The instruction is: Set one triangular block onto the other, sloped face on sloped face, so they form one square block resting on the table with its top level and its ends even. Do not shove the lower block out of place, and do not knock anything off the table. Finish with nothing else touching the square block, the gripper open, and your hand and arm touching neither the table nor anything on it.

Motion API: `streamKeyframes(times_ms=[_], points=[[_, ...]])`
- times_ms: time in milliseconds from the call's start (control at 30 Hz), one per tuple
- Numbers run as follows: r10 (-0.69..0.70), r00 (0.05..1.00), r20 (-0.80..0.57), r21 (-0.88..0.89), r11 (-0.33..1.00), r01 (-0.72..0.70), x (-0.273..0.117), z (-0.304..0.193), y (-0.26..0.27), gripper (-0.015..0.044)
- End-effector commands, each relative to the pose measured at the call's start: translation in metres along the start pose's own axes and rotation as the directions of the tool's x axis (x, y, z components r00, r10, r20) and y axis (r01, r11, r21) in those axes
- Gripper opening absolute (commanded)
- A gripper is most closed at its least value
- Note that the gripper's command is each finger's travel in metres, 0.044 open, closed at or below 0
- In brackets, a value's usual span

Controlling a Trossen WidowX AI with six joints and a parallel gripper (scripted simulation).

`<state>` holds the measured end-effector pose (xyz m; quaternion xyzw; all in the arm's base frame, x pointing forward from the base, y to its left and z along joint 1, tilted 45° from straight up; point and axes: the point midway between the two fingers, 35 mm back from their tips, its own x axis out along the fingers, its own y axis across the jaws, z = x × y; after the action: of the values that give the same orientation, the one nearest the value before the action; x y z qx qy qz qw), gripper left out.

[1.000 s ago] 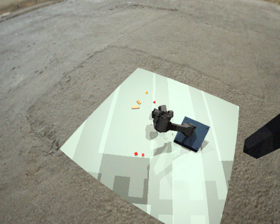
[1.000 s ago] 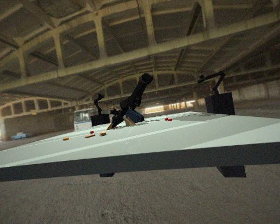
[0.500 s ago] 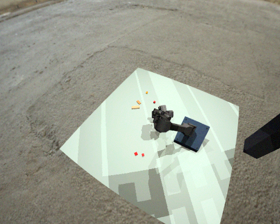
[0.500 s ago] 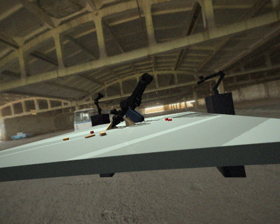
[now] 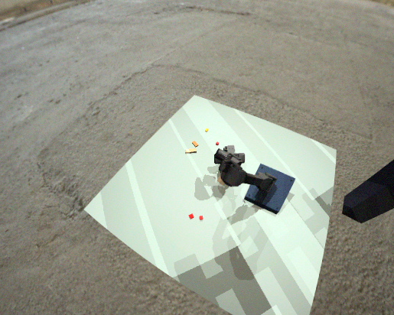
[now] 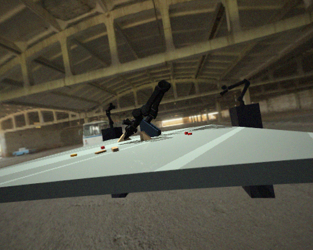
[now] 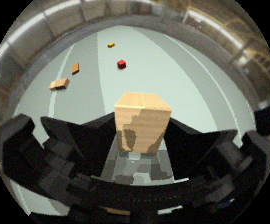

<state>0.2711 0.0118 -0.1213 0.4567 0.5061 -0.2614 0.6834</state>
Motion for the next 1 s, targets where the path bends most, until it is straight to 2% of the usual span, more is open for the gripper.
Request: streamKeyframes(times_ms=[0, 433, 967], points=[[0.016, 1.0, 0.012, -0.002, 1.0, -0.016, -0.012, 0.017, 0.007, 0.0], [0.02, 1.0, 0.016, -0.003, 1.0, -0.02, -0.056, 0.056, 0.002, 0.0], [0.013, 1.0, 0.009, -0.003, 1.0, -0.012, -0.056, 0.054, 0.0, 0.0]])
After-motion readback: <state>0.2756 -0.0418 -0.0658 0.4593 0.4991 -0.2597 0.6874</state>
